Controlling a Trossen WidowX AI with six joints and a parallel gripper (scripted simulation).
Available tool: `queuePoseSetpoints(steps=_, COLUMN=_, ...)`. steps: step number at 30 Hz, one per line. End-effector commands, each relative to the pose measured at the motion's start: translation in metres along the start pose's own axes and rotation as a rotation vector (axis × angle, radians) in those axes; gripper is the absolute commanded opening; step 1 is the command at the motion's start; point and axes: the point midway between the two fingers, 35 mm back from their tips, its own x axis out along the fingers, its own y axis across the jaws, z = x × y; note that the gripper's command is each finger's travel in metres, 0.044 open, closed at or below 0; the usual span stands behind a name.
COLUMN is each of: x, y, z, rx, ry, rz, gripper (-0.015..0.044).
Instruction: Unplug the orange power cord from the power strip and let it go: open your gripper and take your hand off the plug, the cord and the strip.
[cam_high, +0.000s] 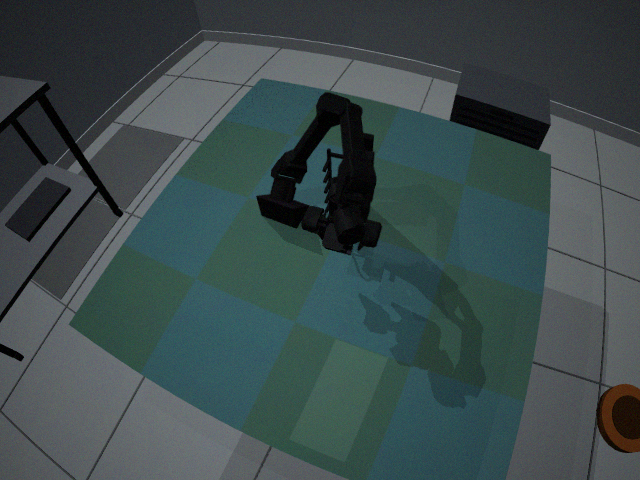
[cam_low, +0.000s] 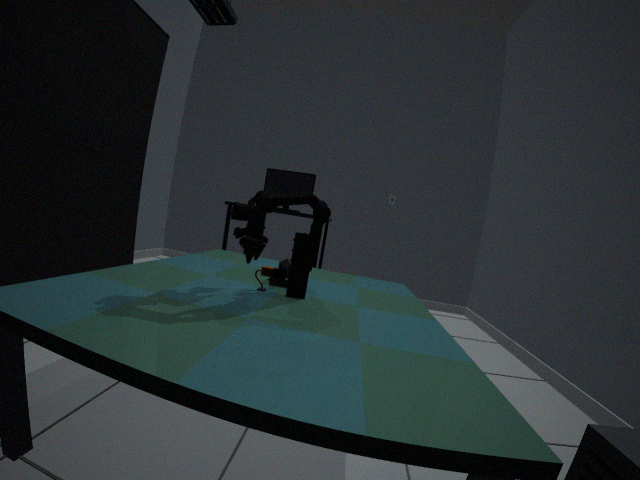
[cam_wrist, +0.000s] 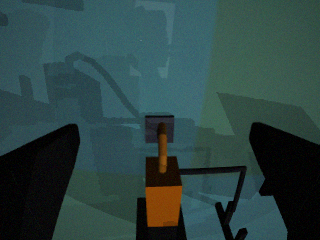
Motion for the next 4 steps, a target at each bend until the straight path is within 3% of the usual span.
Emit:
queuePoseSetpoints(steps=1, x=-0.0008, y=-0.0003, z=0.0004, rx=-0.007, ry=-0.003, rz=-0.004, gripper=0.044)
queuePoseSetpoints(steps=4, x=-0.0008, y=-0.0003, z=0.0004, rx=-0.007, ry=-0.003, rz=-0.004, gripper=0.044)
